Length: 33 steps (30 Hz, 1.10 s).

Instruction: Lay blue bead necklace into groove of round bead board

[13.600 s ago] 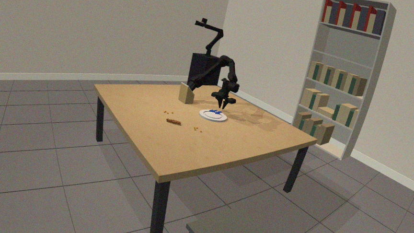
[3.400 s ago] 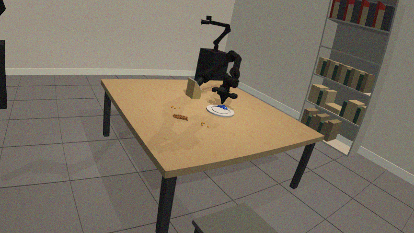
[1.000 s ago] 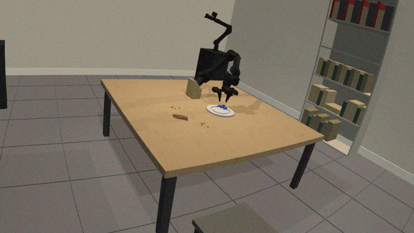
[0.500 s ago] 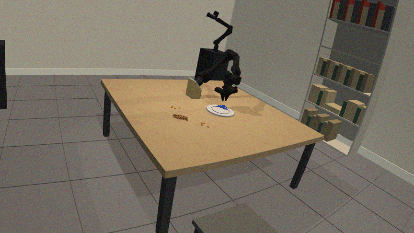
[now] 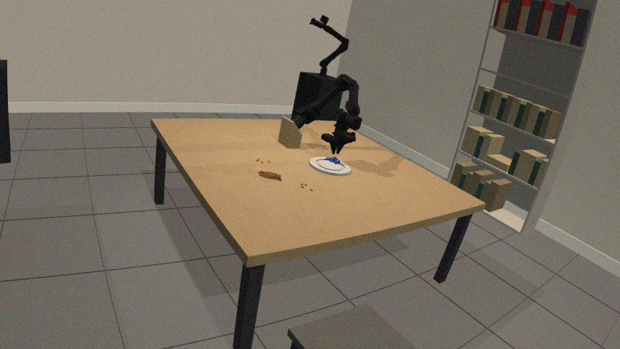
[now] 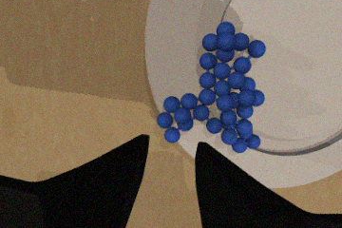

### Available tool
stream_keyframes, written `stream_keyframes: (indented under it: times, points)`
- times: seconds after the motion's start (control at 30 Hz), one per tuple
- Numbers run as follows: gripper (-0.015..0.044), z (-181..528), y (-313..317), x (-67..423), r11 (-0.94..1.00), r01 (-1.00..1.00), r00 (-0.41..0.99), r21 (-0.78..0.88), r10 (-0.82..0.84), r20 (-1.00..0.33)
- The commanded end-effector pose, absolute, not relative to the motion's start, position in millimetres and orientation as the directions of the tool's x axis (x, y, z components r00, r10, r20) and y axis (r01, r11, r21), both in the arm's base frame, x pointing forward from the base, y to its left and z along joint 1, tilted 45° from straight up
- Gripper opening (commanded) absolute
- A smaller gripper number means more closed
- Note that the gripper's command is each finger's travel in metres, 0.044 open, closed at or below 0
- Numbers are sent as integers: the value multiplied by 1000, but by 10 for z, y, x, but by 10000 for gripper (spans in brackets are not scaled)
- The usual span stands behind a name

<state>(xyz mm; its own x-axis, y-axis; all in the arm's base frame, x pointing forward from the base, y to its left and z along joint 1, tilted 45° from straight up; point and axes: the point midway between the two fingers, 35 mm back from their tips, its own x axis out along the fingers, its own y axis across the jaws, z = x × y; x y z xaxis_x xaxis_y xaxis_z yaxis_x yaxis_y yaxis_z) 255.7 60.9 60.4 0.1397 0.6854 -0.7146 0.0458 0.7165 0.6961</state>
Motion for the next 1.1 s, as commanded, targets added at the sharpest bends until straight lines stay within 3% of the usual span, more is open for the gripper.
stream_keyframes:
  times: [0.0,0.53,0.7,1.07]
  points:
    - [120,545,661,2545,715,51,133,698,687,-714]
    - [120,418,794,2548,712,52,130,700,691,-712]
    - [0,437,778,2560,714,47,132,699,689,-713]
    - [0,437,778,2560,714,47,132,699,689,-713]
